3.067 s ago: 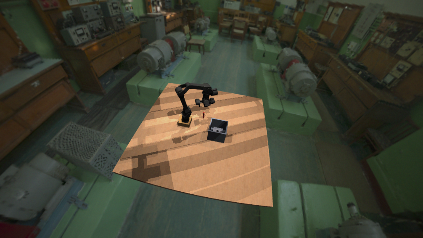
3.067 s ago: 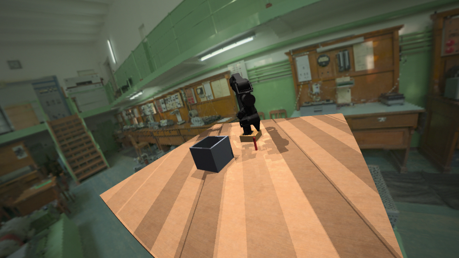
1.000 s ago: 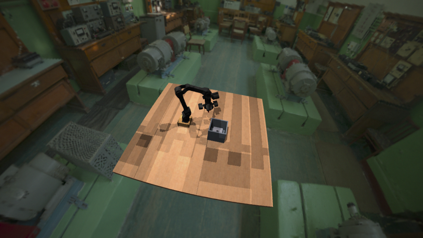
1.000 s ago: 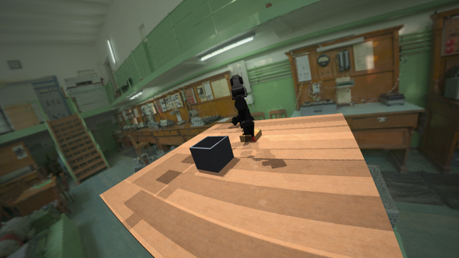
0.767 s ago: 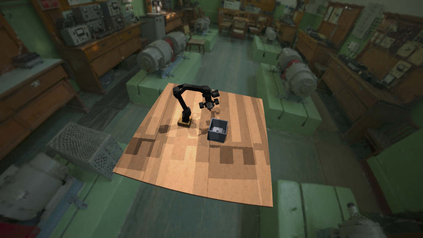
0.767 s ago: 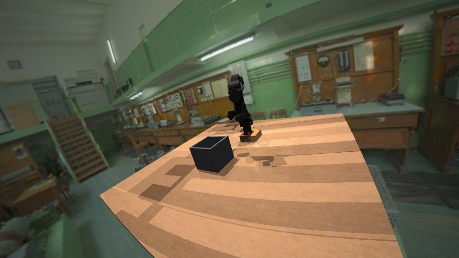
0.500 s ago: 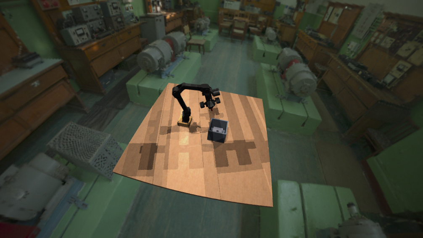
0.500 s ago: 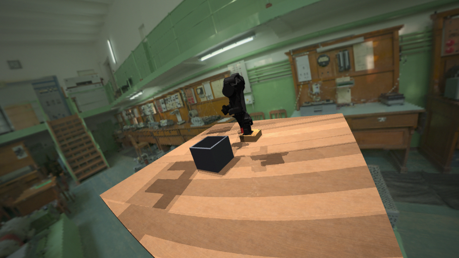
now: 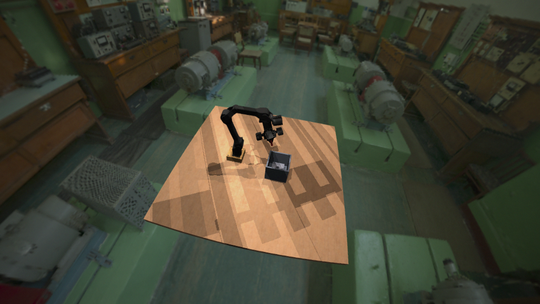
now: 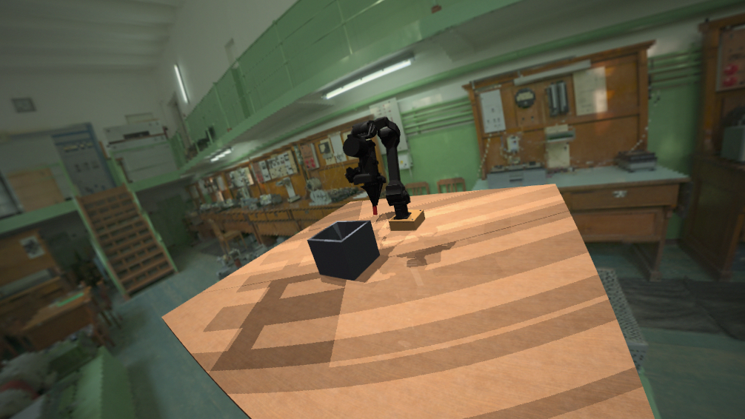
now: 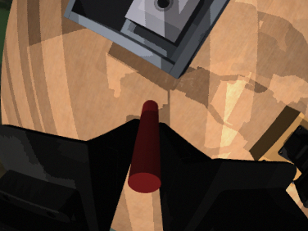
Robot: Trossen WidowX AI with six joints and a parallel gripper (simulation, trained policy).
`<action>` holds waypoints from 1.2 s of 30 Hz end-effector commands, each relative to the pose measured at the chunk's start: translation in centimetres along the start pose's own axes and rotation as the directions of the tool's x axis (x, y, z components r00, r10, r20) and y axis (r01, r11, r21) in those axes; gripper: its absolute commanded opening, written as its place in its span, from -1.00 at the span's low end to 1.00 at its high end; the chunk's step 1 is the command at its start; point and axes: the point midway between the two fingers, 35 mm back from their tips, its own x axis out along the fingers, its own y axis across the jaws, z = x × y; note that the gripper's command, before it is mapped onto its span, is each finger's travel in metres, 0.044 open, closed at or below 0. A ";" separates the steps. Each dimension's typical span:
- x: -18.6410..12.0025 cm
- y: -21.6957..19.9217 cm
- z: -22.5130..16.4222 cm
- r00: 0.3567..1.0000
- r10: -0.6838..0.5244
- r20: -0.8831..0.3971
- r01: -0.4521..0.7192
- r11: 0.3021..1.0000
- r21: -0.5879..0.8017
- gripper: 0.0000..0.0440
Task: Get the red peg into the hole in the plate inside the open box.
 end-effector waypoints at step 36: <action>3.6 0.6 10.0 0.993 -0.110 0.035 0.108 0.992 0.066 -1.00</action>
